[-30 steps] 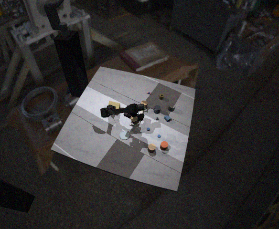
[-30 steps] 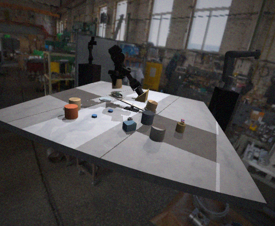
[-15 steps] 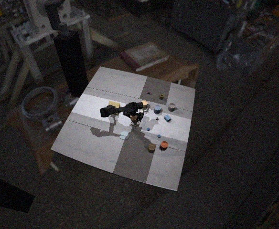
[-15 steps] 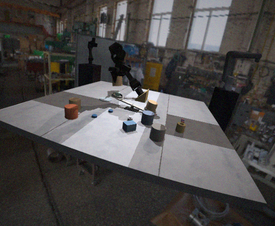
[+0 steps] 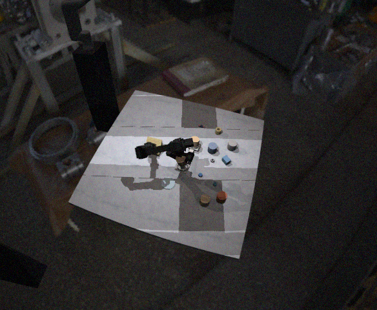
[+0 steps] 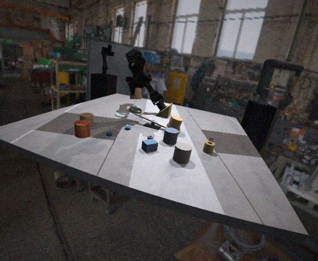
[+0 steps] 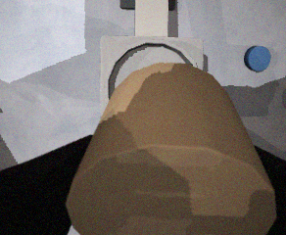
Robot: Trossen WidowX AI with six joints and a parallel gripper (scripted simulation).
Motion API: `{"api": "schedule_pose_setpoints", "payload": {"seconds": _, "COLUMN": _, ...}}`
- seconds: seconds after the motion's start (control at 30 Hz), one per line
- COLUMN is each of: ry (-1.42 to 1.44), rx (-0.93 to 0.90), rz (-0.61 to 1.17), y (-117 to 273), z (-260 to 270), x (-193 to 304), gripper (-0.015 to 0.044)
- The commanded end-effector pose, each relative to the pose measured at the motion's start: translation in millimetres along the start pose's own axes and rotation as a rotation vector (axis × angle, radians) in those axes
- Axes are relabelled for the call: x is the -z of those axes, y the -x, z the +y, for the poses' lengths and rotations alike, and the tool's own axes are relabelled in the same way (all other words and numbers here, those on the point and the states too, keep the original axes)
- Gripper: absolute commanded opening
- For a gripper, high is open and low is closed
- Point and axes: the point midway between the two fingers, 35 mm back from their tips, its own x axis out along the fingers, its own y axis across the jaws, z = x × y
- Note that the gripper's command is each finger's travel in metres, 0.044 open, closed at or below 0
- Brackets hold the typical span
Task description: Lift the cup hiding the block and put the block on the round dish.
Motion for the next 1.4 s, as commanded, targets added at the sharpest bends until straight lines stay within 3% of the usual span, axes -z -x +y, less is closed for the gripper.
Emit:
{"api": "schedule_pose_setpoints", "payload": {"seconds": 0.0, "ry": 0.001, "rx": 0.001, "rz": 0.0, "y": -0.2, "z": -0.2, "x": -0.3, "gripper": 0.0}}
{"api": "schedule_pose_setpoints", "payload": {"seconds": 1.37, "ry": 0.0, "rx": -0.002, "rz": -0.001, "y": -1.5, "z": 0.8, "x": 3.0, "gripper": 0.0}}
